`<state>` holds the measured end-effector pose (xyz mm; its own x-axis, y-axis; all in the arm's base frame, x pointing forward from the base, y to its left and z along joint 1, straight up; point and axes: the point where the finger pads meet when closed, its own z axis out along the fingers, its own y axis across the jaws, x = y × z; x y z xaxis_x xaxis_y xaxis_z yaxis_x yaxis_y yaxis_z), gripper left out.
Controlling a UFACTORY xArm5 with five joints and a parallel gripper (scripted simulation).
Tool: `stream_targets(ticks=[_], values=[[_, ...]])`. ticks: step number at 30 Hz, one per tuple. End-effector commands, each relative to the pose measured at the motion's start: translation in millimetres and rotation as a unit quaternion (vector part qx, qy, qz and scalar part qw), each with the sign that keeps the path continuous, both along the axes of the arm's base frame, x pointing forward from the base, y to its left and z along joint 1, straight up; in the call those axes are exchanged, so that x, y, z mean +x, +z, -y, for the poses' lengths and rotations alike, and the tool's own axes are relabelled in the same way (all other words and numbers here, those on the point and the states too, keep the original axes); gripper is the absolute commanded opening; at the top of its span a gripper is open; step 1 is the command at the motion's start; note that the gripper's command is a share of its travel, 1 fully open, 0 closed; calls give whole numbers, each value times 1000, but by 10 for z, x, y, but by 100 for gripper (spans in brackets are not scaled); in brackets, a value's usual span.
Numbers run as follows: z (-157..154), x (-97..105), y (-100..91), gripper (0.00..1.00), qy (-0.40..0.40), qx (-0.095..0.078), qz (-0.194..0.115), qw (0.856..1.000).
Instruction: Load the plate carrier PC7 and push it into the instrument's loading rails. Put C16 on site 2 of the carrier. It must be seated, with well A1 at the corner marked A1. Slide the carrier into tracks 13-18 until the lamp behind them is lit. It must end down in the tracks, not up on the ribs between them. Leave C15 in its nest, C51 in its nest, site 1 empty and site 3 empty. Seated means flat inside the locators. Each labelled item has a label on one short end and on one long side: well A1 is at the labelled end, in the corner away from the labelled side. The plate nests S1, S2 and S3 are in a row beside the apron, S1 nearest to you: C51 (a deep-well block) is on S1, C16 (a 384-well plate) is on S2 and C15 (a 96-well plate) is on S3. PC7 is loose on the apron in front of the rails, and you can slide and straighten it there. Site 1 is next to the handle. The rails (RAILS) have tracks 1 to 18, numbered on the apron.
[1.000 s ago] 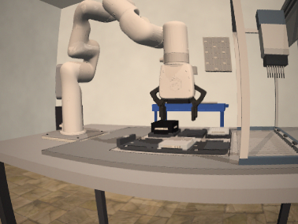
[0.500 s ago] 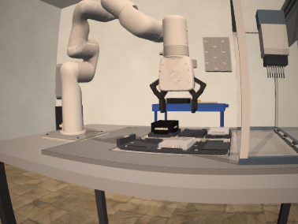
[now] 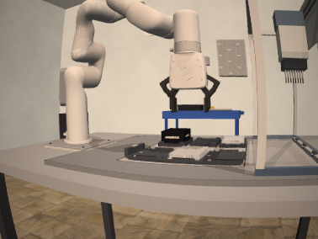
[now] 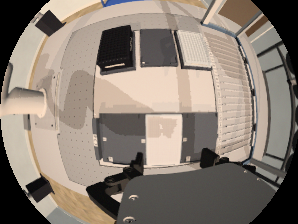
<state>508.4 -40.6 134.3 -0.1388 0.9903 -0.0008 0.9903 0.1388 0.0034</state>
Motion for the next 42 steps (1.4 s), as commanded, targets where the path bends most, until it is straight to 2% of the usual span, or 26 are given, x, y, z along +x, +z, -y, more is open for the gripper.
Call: stream_targets(ticks=[1, 13, 34, 42], values=[[1, 12, 53, 100, 0, 0, 2, 1000], [1, 12, 53, 100, 0, 0, 2, 1000], [-910, -186, -66, 100, 17, 0, 1, 1000], [-910, -186, -66, 100, 17, 0, 1, 1000]])
